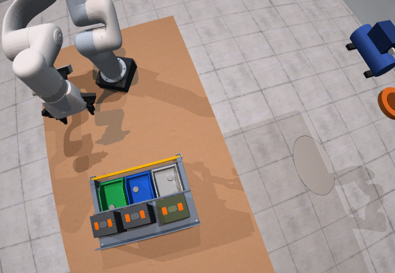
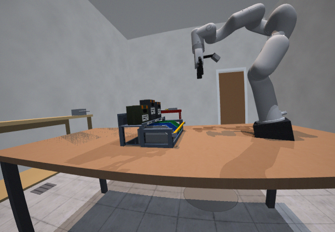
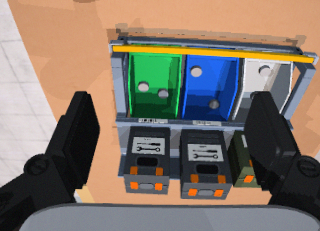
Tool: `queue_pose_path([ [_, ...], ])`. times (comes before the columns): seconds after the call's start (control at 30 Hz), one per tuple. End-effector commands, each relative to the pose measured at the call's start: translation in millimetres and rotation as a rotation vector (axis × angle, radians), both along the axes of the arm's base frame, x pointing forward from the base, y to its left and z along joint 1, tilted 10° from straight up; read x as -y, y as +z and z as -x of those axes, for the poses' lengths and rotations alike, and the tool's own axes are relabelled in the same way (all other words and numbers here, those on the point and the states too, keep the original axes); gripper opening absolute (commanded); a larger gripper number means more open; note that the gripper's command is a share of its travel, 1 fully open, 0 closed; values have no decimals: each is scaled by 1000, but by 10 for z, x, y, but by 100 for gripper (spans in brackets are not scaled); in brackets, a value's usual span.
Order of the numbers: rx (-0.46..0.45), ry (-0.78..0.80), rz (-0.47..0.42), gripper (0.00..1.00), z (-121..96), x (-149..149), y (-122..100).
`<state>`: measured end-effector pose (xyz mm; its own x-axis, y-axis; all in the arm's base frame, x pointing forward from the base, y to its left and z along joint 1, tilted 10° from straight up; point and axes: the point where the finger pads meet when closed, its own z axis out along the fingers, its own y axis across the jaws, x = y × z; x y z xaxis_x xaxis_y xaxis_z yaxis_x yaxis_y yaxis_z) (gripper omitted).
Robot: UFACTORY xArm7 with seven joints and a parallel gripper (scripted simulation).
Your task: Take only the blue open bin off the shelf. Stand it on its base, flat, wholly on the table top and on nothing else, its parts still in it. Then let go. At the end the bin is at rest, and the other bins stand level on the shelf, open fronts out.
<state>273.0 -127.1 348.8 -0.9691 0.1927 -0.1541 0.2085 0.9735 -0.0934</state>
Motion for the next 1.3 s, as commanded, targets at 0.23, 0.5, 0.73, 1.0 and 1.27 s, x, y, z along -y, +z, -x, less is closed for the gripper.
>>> queue_pose_path([
  [0.23, 5, -3, 0, 100, 9, -274, -18],
  [0.5, 5, -3, 0, 100, 23, -601, -61],
  [0.73, 5, -3, 0, 100, 23, -601, -61],
  [1.0, 5, -3, 0, 100, 40, -1030, -116],
  [1.27, 5, -3, 0, 100, 40, -1030, -116],
])
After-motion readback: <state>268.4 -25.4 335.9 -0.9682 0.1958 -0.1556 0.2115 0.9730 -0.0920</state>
